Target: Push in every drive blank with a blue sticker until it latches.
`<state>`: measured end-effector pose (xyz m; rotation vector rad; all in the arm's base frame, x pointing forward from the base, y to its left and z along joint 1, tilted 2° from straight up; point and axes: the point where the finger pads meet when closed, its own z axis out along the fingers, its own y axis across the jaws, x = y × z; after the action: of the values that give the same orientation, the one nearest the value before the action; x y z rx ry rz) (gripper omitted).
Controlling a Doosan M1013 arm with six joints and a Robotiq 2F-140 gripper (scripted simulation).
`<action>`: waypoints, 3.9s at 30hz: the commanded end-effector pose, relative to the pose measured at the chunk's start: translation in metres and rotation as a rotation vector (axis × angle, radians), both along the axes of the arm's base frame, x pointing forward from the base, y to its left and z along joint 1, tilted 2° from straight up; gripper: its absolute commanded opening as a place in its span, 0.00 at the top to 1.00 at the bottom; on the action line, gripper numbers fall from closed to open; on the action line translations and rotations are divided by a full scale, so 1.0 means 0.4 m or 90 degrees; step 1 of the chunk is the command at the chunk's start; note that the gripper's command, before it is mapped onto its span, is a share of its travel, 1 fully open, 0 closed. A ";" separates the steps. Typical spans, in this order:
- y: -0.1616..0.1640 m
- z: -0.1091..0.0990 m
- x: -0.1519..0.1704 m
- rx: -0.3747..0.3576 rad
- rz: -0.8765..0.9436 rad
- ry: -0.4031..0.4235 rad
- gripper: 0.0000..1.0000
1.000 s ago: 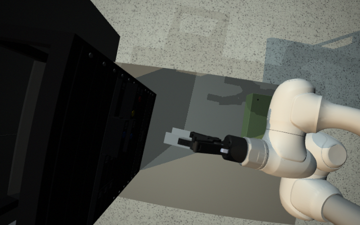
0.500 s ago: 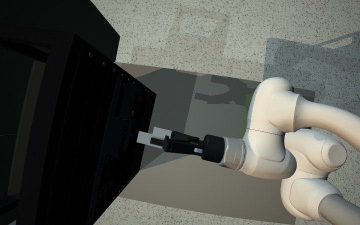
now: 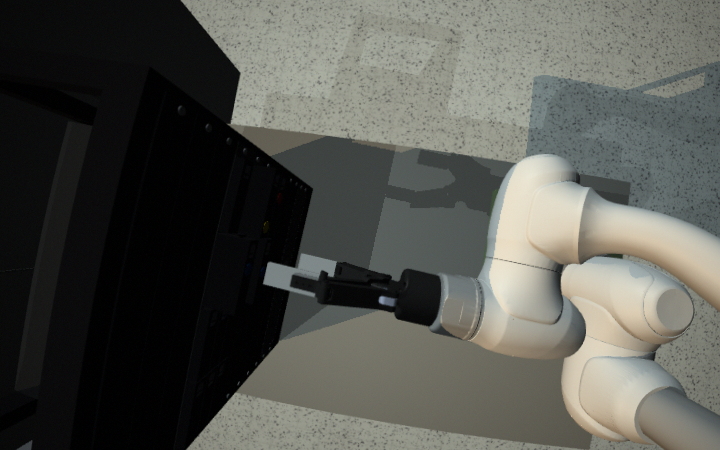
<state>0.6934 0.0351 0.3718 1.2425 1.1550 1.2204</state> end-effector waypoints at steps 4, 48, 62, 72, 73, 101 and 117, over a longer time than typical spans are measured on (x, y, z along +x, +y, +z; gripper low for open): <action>0.000 0.009 0.007 -0.003 -0.001 -0.004 0.00; 0.000 0.009 0.007 -0.003 -0.001 -0.004 0.00; 0.000 0.009 0.007 -0.003 -0.001 -0.004 0.00; 0.000 0.009 0.007 -0.003 -0.001 -0.004 0.00; 0.000 0.009 0.007 -0.003 -0.001 -0.004 0.00; -0.158 -0.001 0.005 -0.003 -0.001 -0.004 0.00; -0.258 -0.007 0.003 -0.003 -0.001 -0.004 0.00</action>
<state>0.6948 -0.0661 0.3684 1.2384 1.1537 1.2090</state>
